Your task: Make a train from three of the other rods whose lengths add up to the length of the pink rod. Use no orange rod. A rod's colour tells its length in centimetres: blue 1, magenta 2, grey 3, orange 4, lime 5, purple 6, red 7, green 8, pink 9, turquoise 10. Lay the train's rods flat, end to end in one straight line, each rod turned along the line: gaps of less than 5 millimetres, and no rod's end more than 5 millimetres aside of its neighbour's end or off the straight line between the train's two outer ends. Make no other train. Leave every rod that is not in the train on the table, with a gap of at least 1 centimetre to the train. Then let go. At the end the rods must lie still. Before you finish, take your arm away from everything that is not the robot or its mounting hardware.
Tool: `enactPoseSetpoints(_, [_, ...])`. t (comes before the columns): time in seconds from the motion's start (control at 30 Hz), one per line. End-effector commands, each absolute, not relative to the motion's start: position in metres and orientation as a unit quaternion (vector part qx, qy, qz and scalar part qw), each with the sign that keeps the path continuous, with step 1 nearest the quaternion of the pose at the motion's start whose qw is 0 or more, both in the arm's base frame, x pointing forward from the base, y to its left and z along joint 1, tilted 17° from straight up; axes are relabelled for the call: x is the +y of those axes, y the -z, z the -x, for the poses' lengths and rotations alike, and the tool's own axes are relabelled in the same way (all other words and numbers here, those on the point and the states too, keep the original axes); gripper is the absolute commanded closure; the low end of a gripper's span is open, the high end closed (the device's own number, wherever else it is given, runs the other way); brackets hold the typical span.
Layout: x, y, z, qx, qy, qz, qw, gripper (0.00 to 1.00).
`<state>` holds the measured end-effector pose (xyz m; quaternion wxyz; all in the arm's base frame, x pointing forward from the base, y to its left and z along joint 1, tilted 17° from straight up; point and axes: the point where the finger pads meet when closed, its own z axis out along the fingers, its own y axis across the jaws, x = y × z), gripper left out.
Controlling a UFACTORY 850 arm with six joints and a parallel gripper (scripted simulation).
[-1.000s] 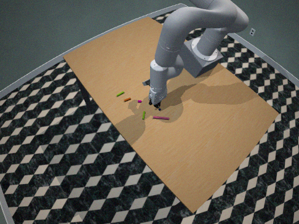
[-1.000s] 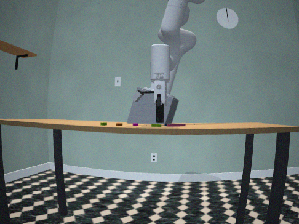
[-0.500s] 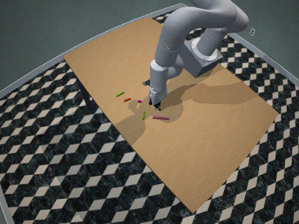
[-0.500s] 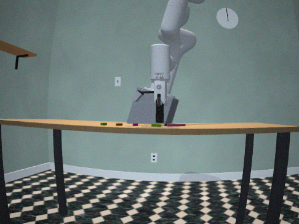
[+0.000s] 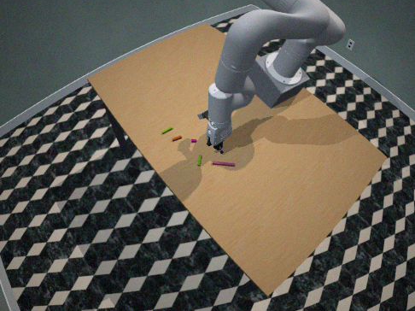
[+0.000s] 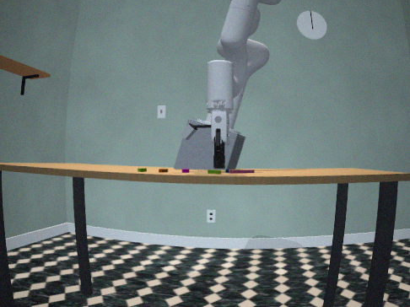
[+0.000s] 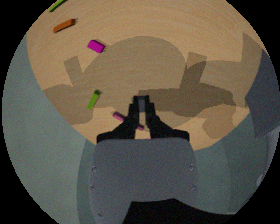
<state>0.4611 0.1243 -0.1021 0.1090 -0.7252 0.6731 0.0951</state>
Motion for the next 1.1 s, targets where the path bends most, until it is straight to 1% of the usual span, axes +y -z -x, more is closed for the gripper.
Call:
enactPoseSetpoints(0.0, [0.1244, 0.1016, -0.4619, 0.673, -0.095, 0.725, 0.109, 0.96])
enactPoseSetpoints(1.07, [0.1256, 0.1055, -0.4619, 0.673, -0.095, 0.725, 0.109, 0.96])
